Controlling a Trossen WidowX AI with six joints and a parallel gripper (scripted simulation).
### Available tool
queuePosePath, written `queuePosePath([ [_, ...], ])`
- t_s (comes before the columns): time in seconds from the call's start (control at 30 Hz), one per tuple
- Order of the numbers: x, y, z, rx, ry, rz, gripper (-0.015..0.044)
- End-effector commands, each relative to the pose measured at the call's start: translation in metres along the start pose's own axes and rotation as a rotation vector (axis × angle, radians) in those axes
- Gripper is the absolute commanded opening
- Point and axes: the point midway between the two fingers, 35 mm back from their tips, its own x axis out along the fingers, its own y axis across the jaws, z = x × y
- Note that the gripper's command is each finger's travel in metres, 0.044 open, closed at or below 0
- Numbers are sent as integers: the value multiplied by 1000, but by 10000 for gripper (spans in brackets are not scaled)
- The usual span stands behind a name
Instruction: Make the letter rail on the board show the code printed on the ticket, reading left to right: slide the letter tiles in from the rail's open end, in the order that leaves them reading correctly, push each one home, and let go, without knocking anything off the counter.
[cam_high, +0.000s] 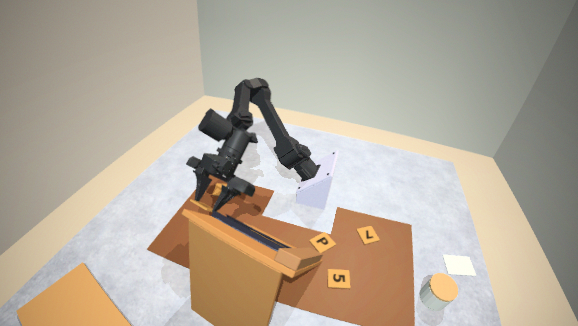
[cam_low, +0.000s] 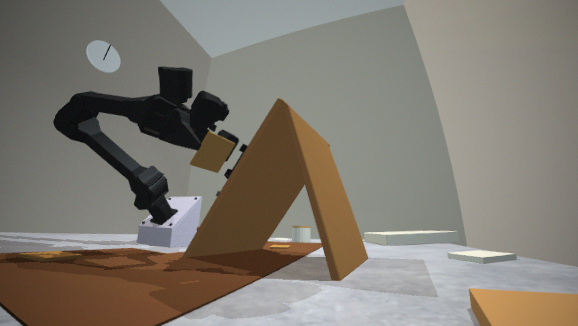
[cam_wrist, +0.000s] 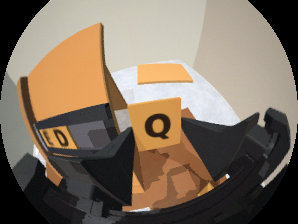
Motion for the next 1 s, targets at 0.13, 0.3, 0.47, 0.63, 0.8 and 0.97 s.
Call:
queuePosePath([
  [0.13, 0, 5, 0, 4, -1, -1, 0],
  [0.3, 0, 7, 0, 4, -1, -1, 0],
  [0.47, 0, 10, 0, 4, -1, -1, 0],
  [0.63, 0, 12, 0, 4, -1, -1, 0],
  [0.8, 0, 15, 0, 4, -1, -1, 0],
  [0.97, 0, 17, 0, 4, -1, -1, 0],
])
